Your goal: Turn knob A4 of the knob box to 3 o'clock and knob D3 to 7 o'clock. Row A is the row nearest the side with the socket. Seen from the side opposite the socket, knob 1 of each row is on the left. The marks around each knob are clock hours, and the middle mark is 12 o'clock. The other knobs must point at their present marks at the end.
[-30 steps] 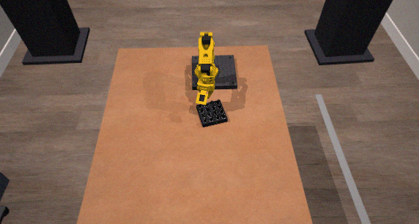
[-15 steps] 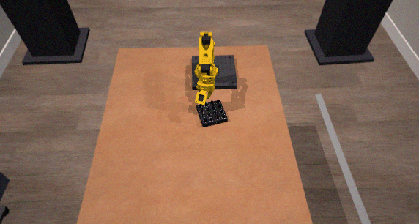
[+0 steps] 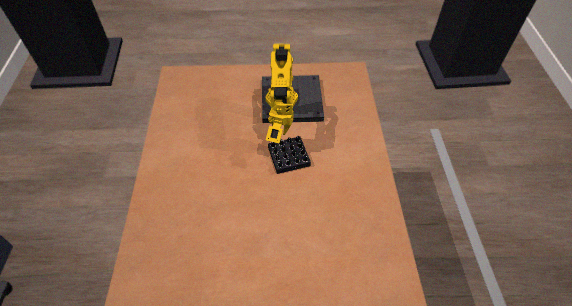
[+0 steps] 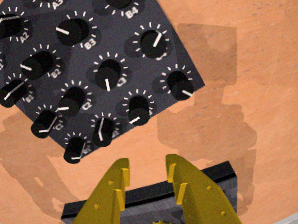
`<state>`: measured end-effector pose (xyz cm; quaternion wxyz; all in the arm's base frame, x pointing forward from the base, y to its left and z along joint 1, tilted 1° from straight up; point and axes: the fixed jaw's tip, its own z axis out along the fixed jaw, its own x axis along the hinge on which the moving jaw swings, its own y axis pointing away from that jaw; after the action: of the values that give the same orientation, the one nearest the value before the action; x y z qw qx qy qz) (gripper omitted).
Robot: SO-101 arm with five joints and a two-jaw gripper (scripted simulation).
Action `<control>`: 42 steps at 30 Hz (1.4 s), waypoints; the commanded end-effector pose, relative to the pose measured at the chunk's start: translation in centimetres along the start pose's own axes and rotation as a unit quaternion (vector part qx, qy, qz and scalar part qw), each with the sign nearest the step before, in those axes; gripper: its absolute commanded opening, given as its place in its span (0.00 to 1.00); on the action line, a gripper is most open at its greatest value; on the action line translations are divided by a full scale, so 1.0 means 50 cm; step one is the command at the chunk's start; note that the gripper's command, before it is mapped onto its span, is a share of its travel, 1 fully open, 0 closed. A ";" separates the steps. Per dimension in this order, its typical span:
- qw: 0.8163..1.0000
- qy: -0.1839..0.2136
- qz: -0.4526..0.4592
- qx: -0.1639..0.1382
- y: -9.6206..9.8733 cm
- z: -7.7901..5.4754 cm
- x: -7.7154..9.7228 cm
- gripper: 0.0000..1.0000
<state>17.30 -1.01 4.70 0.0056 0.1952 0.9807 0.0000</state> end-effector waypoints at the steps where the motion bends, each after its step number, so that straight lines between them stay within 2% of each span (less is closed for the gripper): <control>1: 1.000 -0.001 0.001 -0.001 0.003 0.001 0.000 0.10; 28: 1.000 -0.001 0.001 -0.001 0.006 0.002 -0.010 0.10; 42: 1.000 -0.001 0.001 -0.001 0.007 0.018 -0.011 0.10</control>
<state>18.21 -1.10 4.44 0.0196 0.1952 0.9806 0.0014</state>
